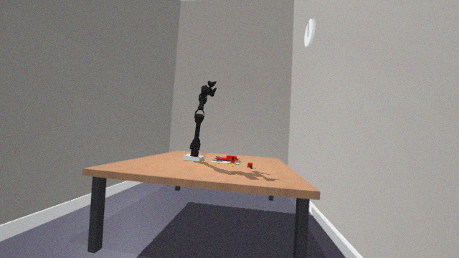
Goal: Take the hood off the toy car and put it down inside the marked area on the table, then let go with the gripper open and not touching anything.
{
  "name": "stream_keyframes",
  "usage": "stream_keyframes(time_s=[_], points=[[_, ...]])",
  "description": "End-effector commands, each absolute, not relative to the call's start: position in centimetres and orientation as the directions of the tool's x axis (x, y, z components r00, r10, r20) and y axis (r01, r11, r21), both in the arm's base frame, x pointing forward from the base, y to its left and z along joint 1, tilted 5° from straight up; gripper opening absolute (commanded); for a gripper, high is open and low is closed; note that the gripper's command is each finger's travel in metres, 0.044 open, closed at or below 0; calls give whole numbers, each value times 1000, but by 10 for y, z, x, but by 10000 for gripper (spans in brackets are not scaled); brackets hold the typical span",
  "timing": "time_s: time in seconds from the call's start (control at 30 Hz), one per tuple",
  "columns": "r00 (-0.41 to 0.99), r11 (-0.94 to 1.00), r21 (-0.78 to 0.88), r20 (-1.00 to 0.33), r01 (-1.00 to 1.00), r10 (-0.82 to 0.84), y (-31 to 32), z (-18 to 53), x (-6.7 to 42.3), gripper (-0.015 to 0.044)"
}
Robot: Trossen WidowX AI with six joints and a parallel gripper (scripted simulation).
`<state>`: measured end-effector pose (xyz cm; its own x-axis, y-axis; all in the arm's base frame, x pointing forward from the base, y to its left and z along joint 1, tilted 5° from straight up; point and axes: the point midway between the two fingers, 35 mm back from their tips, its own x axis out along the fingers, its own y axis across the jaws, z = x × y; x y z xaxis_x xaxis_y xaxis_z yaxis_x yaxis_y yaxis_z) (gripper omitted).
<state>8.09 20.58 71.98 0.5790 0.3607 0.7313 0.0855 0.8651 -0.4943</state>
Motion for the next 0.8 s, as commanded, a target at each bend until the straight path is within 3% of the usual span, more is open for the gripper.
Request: stream_keyframes(time_s=[0.0,0.37,0.77], points=[[574,847,-526,719,81,391,222,712,88,440],[653,701,-713,519,-24,551,302,641,158,440],[813,575,-759,108,-304,572,325,512,277,440]])
